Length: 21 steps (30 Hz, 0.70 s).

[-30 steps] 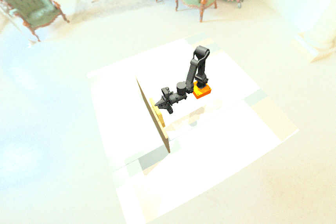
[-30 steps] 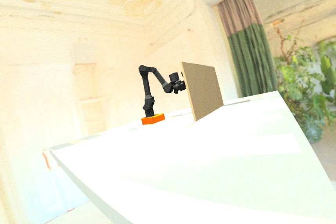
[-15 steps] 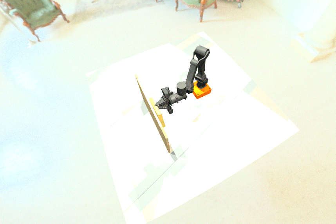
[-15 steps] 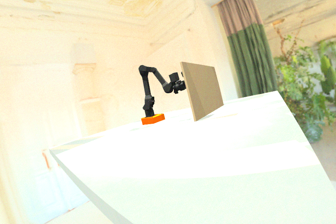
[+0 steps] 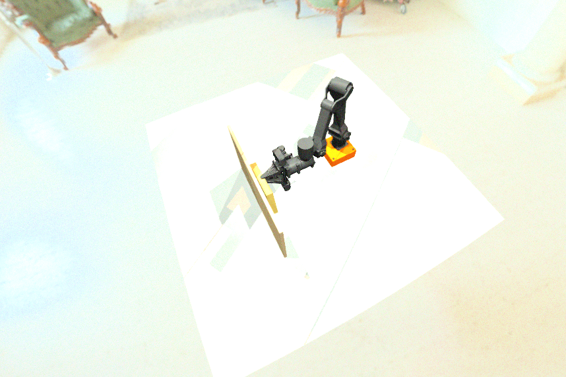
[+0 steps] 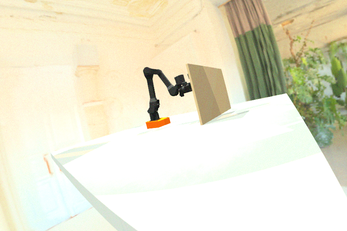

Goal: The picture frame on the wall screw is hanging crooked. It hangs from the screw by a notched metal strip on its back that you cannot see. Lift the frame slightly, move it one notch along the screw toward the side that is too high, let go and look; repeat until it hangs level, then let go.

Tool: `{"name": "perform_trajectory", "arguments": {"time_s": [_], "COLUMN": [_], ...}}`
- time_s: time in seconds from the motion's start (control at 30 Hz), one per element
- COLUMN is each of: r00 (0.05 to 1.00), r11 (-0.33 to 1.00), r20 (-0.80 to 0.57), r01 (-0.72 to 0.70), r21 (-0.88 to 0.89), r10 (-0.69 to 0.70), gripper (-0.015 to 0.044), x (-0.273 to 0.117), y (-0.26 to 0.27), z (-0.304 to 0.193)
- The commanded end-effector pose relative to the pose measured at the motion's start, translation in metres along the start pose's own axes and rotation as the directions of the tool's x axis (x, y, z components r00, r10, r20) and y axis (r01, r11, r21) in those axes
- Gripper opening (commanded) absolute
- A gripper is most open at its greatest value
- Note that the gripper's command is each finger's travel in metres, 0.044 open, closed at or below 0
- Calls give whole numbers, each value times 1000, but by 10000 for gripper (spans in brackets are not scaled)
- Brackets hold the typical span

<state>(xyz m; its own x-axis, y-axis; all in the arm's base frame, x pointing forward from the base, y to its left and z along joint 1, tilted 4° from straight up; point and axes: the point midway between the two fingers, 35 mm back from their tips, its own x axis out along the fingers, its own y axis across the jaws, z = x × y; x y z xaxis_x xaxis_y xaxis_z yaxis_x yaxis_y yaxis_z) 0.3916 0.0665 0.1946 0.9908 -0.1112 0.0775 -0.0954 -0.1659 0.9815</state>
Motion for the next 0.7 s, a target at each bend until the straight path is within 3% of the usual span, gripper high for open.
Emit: {"name": "perform_trajectory", "arguments": {"time_s": [0.0, 0.67], "r00": [1000, 1000], "r11": [1000, 991], "r20": [1, 1], "r01": [1, 2], "r21": [-25, -135], "r10": [-1, -1], "gripper": [0, 0], "x": [0, 0], "y": [0, 1], "z": [0, 0]}}
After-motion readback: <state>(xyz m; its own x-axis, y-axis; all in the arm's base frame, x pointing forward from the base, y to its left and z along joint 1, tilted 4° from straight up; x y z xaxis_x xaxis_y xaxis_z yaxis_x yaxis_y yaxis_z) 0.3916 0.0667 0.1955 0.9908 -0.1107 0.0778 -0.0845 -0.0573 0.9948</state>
